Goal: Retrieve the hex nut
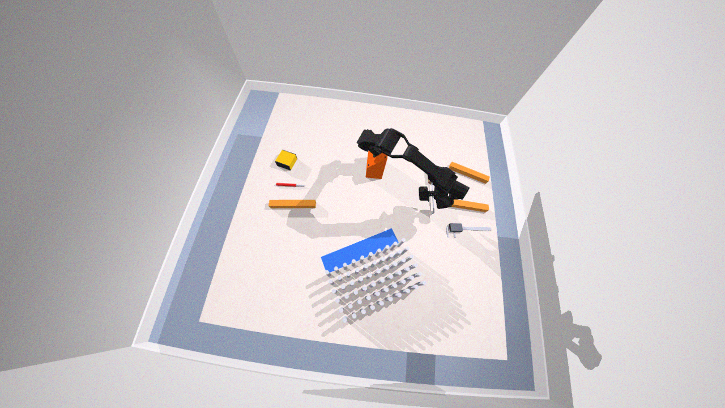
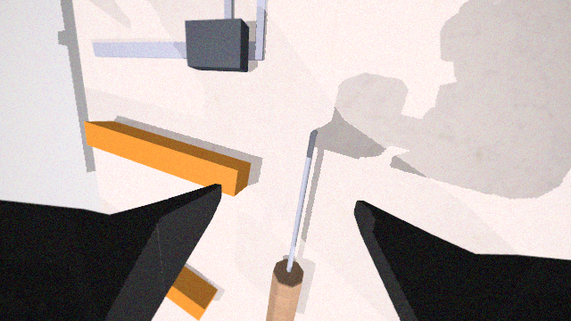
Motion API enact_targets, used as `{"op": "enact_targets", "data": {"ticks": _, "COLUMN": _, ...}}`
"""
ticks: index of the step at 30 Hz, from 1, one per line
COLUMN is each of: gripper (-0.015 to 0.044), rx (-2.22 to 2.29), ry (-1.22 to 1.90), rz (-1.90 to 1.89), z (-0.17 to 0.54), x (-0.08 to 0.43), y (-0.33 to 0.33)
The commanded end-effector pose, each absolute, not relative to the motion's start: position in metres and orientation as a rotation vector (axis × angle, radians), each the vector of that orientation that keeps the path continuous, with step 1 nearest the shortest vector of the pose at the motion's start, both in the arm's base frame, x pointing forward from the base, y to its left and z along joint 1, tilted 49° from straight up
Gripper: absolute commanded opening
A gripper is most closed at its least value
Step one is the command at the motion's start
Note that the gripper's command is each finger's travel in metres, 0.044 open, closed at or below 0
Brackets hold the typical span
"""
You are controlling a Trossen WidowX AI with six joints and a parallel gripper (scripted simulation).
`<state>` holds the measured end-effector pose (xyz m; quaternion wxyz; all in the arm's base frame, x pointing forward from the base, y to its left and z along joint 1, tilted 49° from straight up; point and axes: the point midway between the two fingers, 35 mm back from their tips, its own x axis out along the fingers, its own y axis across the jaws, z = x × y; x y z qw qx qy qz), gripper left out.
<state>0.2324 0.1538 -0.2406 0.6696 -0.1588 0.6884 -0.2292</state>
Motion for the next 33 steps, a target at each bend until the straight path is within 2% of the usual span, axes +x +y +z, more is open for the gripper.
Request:
{"op": "enact_targets", "data": {"ticks": 1, "gripper": 0.044, "rx": -0.355, "ry": 1.554, "rz": -0.519, "z": -0.24, "x": 0.232, "y": 0.154}}
{"op": "enact_targets", "data": {"ticks": 7, "gripper": 0.044, "rx": -0.426, "ry": 1.57, "rz": -0.451, "z": -0.24, "x": 0.226, "y": 0.158}}
{"op": "enact_targets", "data": {"ticks": 16, "gripper": 0.044, "rx": -1.372, "ry": 1.583, "rz": 0.462, "z": -0.241, "x": 0.15, "y": 0.189}}
{"op": "enact_targets", "data": {"ticks": 22, "gripper": 0.044, "rx": -1.971, "ry": 1.385, "rz": 1.055, "z": -0.241, "x": 0.103, "y": 0.194}}
{"op": "enact_targets", "data": {"ticks": 33, "gripper": 0.044, "rx": -2.649, "ry": 0.899, "rz": 1.754, "z": -0.238, "x": 0.052, "y": 0.185}}
